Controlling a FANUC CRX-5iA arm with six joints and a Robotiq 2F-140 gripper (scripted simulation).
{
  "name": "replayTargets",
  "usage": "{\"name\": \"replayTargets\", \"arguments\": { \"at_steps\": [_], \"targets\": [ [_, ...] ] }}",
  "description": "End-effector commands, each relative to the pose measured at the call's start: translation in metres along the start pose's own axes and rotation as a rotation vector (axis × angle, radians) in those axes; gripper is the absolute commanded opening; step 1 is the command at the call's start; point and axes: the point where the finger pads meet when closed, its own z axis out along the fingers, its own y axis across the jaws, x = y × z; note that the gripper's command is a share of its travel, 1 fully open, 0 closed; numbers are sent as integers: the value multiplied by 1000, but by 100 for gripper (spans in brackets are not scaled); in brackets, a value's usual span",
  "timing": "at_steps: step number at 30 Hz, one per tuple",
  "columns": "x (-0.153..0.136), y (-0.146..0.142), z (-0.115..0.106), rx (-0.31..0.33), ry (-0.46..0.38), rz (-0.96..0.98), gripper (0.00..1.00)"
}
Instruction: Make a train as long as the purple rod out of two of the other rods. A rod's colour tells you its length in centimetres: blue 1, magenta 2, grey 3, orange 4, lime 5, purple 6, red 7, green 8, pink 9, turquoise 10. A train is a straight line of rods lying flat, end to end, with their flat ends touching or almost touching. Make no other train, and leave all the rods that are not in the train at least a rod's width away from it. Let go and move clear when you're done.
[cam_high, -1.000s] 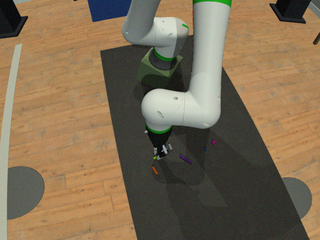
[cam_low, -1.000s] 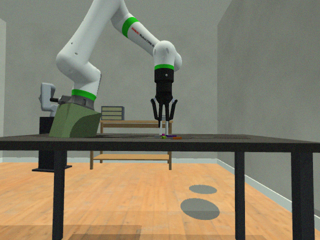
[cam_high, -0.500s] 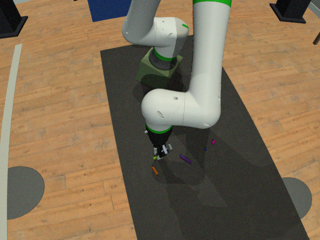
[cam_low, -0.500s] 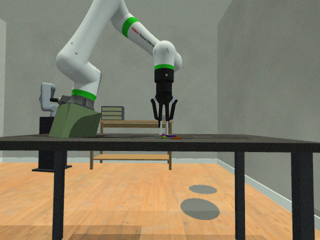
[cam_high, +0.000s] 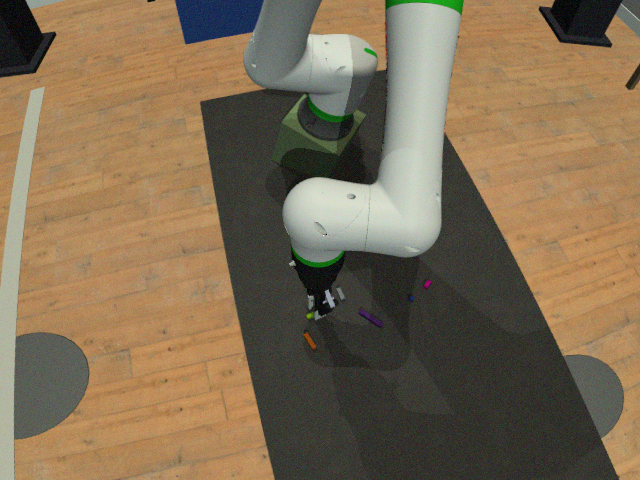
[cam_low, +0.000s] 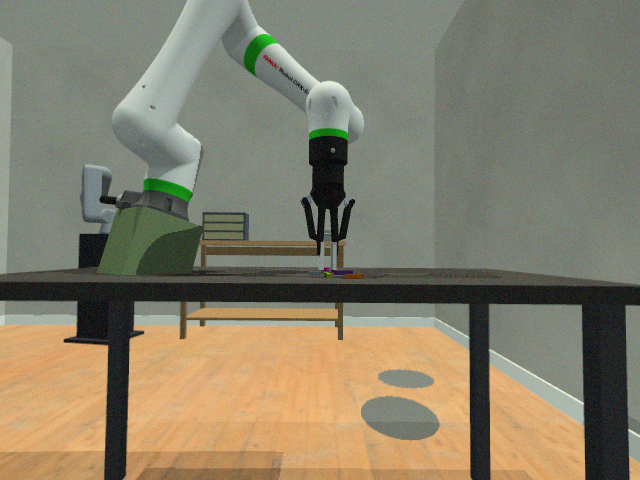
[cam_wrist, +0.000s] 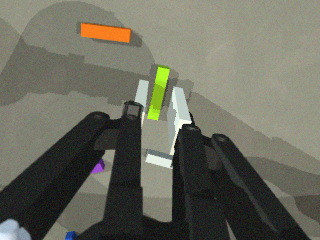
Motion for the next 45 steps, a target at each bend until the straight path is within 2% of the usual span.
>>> {"name": "replayTargets", "arguments": {
  "at_steps": [1,26,45],
  "targets": [
    [0,0,0,0,0,0,15],
    [0,0,16,0,0,0,15],
    [0,0,17,0,0,0,15]
  ]
}}
